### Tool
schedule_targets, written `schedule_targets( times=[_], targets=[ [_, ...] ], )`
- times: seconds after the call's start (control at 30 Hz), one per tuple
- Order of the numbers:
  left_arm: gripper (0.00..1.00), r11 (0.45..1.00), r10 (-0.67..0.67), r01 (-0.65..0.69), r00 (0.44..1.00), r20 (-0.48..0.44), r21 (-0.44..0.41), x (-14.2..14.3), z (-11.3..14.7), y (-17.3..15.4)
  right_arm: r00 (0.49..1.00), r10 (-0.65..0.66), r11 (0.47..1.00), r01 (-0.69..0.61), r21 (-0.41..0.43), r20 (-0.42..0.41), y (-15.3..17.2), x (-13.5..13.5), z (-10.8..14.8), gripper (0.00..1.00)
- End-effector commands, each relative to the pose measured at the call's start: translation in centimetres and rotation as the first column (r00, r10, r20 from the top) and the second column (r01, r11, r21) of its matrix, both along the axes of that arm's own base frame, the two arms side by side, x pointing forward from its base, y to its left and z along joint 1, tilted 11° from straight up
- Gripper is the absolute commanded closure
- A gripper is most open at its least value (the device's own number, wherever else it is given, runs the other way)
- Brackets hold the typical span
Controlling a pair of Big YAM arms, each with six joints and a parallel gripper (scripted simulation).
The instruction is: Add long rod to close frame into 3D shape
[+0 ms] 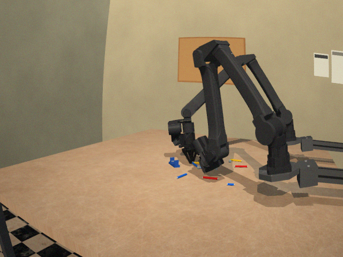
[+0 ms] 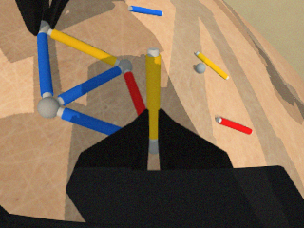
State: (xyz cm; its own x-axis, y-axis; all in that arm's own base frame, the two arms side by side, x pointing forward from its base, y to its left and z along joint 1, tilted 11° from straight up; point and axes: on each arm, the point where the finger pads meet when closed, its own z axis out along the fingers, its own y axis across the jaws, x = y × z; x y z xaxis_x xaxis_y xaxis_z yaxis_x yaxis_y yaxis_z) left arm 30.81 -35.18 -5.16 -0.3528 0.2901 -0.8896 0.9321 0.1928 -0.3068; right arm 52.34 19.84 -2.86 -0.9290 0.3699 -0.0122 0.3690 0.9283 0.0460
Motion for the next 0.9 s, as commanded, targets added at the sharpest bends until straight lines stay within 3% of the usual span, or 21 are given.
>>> schedule_targets(
  times=[0.0,0.03,0.17,0.5,0.53,0.63,0.87],
  targets=[
    [1.00,1.000,-0.001,0.001,1.000,0.009,-0.006,0.1,0.2,0.0,1.000,-0.002,1.000,0.002,0.006,0.015,0.1,0.4,0.7,1.00],
    [1.00,1.000,-0.001,0.001,1.000,0.009,-0.006,0.1,0.2,0.0,0.999,-0.002,1.000,0.001,0.020,0.049,0.5,1.2,2.4,1.00],
    [1.00,1.000,-0.001,0.001,1.000,0.009,-0.006,0.1,0.2,0.0,0.999,0.002,1.000,-0.003,0.025,0.054,1.3,1.1,3.1,1.00],
    [1.00,1.000,-0.001,0.001,1.000,0.009,-0.006,0.1,0.2,0.0,0.999,-0.003,1.000,0.002,0.020,0.039,1.0,-0.3,4.3,1.00],
    [1.00,1.000,-0.001,0.001,1.000,0.009,-0.006,0.1,0.2,0.0,1.000,-0.008,1.000,0.008,0.006,0.016,0.4,-1.3,3.8,1.00],
    [1.00,1.000,-0.001,0.001,1.000,0.009,-0.006,0.1,0.2,0.0,0.999,0.000,1.000,-0.001,0.015,0.034,1.2,-0.9,4.9,1.00],
    [1.00,1.000,-0.001,0.001,1.000,0.009,-0.006,0.1,0.2,0.0,1.000,-0.013,1.000,0.013,0.008,0.024,0.5,-1.2,4.9,1.00]
  ],
)
